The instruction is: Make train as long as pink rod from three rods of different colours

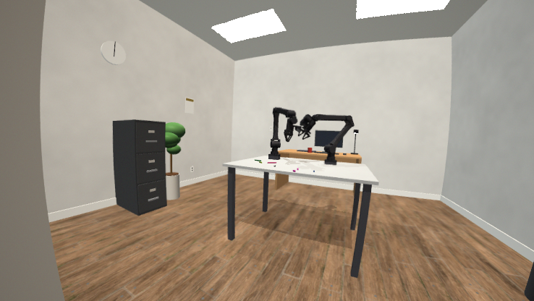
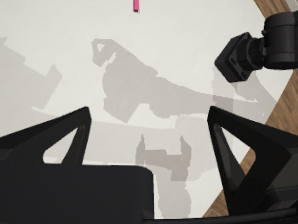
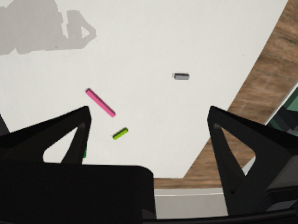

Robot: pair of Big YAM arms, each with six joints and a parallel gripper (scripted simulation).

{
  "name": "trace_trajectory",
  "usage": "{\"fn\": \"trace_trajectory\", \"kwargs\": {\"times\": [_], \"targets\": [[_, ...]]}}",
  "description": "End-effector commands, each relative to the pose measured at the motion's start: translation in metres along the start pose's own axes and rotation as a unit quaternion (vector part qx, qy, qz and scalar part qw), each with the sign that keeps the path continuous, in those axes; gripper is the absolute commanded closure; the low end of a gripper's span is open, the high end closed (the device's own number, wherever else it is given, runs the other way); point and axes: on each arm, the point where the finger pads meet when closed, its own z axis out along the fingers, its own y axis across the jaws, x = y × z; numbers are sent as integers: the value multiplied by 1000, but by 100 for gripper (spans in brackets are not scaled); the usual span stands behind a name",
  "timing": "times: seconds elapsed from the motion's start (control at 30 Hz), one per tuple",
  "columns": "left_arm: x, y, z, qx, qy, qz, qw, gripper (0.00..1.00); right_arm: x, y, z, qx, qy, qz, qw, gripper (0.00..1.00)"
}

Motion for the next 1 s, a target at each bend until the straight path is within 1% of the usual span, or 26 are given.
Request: {"fn": "trace_trajectory", "kwargs": {"times": [0.0, 0.53, 0.57, 0.97], "targets": [[-3, -1, -2, 1, -4, 1, 1000, 0, 0, -2, -4, 5, -3, 1, 1000, 0], [-3, -1, -2, 1, -4, 1, 1000, 0, 0, -2, -4, 5, -3, 1, 1000, 0], [-16, -7, -11, 4, -19, 5, 1000, 0, 0, -2, -4, 5, -3, 1, 1000, 0], [-16, -7, -11, 4, -19, 5, 1000, 0, 6, -7, -4, 9, -5, 14, 1000, 0]]}}
